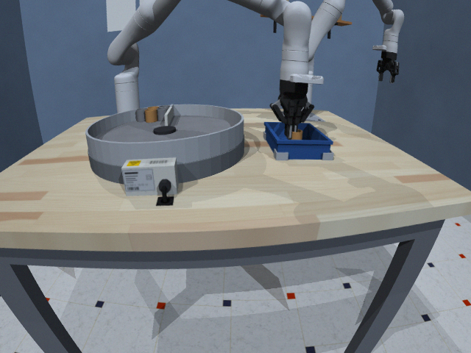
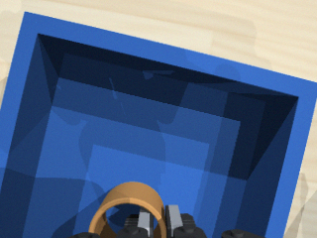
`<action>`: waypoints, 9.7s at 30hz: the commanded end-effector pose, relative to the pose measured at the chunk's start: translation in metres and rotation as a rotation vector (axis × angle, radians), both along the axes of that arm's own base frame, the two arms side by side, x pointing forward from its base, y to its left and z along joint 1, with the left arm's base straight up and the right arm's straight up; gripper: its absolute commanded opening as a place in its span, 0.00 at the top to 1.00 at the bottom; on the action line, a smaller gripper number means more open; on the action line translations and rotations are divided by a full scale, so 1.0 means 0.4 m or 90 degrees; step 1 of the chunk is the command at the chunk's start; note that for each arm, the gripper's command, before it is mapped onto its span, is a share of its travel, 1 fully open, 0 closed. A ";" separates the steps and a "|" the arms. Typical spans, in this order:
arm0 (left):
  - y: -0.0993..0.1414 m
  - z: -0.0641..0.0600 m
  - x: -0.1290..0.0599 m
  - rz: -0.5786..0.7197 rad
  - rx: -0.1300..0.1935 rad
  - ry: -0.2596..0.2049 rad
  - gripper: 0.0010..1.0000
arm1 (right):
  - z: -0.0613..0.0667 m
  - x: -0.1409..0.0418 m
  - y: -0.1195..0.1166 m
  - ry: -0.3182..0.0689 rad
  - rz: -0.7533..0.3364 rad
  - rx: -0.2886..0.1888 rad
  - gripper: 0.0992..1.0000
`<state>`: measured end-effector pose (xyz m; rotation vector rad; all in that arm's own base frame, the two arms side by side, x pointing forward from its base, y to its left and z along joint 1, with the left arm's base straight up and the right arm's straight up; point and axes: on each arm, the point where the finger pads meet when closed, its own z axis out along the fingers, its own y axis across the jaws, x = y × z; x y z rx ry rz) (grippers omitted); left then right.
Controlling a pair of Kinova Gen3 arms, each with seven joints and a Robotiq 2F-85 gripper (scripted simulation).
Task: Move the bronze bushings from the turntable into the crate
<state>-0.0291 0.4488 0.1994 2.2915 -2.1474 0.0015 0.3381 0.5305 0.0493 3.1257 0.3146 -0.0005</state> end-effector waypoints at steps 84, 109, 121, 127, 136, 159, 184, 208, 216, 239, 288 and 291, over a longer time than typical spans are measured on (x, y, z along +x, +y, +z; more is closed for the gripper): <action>0.001 0.002 0.000 0.000 0.001 0.000 0.00 | -0.011 0.001 0.002 -0.001 0.000 0.001 1.00; 0.001 0.002 0.000 0.000 0.001 0.000 0.00 | -0.011 0.001 0.002 -0.001 0.000 0.001 0.86; 0.001 0.002 0.000 0.000 0.001 0.000 0.00 | -0.011 0.001 0.002 -0.001 0.000 0.001 0.86; 0.001 0.002 0.000 0.000 0.001 0.000 0.00 | -0.011 0.001 0.002 -0.001 0.000 0.001 0.86; 0.001 0.002 0.000 0.000 0.001 0.000 0.00 | -0.011 0.001 0.002 -0.001 0.000 0.001 0.86; 0.001 0.002 0.000 0.000 0.001 0.000 0.00 | 0.148 0.001 0.001 -0.001 0.000 0.001 0.86; 0.001 0.002 0.000 0.000 0.001 0.000 0.00 | 0.224 0.001 0.001 -0.001 0.000 0.001 0.86; 0.001 0.002 0.000 0.000 0.001 0.000 0.00 | 0.224 0.001 0.001 -0.001 0.000 0.001 0.86; 0.001 0.002 0.000 0.000 0.001 0.000 0.00 | 0.224 0.001 0.001 -0.001 0.000 0.001 0.86; 0.001 0.002 0.000 0.000 0.001 0.000 0.00 | 0.224 0.001 0.001 -0.001 0.000 0.001 0.86; 0.001 0.002 0.000 0.000 0.001 0.000 0.00 | 0.225 -0.028 -0.086 -0.001 0.011 0.001 0.87; 0.001 0.002 0.000 0.000 0.001 0.000 0.00 | 0.224 -0.035 -0.105 -0.001 0.013 0.001 0.87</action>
